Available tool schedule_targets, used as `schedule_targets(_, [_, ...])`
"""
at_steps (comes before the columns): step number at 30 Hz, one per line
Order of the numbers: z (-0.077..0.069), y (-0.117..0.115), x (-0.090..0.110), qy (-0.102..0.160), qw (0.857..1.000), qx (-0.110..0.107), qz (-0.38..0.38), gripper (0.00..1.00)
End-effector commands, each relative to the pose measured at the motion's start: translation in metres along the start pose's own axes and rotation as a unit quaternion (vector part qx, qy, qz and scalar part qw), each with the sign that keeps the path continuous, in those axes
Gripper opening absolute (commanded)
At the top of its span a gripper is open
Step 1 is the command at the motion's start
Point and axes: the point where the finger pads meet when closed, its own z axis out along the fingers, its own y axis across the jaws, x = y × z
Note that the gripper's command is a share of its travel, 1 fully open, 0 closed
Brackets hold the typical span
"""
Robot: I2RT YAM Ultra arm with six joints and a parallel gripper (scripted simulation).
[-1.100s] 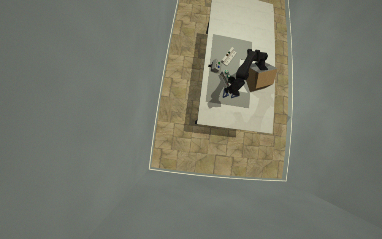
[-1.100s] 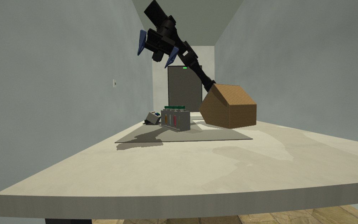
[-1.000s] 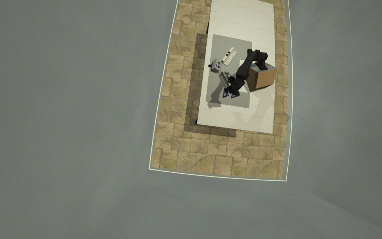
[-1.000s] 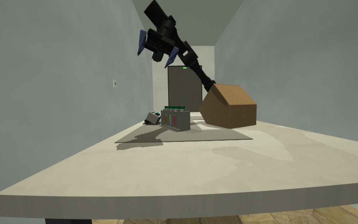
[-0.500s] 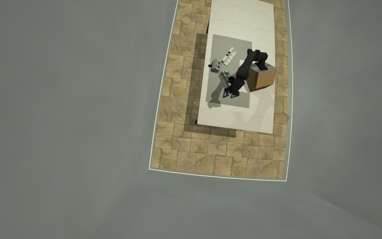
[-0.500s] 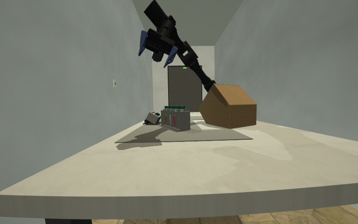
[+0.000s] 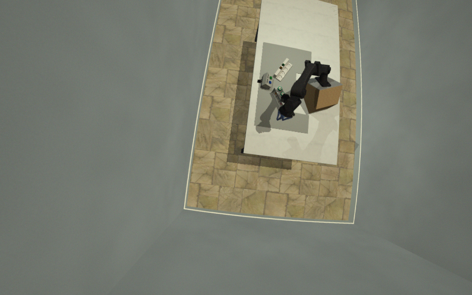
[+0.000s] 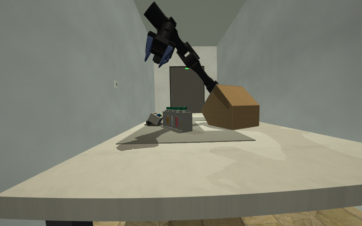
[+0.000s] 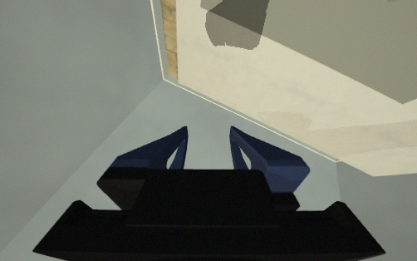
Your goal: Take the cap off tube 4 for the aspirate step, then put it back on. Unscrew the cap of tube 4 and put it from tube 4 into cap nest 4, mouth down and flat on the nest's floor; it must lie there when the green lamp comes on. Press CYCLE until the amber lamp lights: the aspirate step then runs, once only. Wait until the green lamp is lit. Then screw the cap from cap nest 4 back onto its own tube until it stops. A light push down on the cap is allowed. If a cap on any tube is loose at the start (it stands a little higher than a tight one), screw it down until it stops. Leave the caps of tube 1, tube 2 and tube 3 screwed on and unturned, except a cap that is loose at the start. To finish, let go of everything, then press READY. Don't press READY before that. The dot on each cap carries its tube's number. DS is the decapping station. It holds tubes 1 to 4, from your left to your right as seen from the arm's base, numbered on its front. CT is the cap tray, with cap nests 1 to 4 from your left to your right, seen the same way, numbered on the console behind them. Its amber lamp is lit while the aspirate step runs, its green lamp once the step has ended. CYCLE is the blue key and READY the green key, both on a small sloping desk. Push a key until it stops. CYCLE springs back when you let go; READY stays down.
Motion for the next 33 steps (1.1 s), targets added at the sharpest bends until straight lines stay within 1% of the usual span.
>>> schedule_targets(1, [-0.011, 0.001, 0.010, 0.008, 1.000, -0.010, -0.005, 0.49])
schedule_targets(18, [-0.011, 0.001, 0.010, 0.008, 1.000, -0.010, -0.005, 0.49])
schedule_targets(19, [-0.019, -0.002, 0.007, 0.015, 1.000, -0.011, -0.018, 0.49])
schedule_targets(20, [-0.019, 0.002, 0.002, 0.004, 0.999, -0.014, -0.033, 0.49])
schedule_targets(21, [-0.016, 0.002, -0.012, -0.007, 0.999, -0.002, -0.043, 0.49])
schedule_targets(22, [-0.016, 0.008, -0.018, -0.007, 0.999, -0.005, -0.037, 0.49])
schedule_targets(23, [-0.024, 0.025, -0.019, 0.002, 0.999, -0.023, -0.024, 0.49])
schedule_targets(24, [-0.024, 0.026, -0.018, 0.003, 0.999, -0.025, -0.023, 0.49])
schedule_targets(25, [-0.019, 0.012, -0.026, -0.010, 0.999, -0.003, -0.052, 0.49])
schedule_targets(26, [-0.016, 0.008, -0.031, -0.016, 0.997, 0.006, -0.072, 0.49])
schedule_targets(27, [-0.018, 0.007, -0.034, -0.017, 0.997, 0.006, -0.080, 0.49])
schedule_targets(28, [-0.022, 0.010, -0.029, -0.011, 0.997, -0.006, -0.079, 0.49])
schedule_targets(29, [-0.024, 0.005, -0.035, -0.018, 0.995, 0.007, -0.102, 0.49])
schedule_targets(31, [-0.025, 0.005, -0.045, -0.023, 0.992, 0.012, -0.125, 0.49])
schedule_targets(33, [-0.023, 0.006, -0.062, -0.032, 0.988, 0.023, -0.150, 0.49])
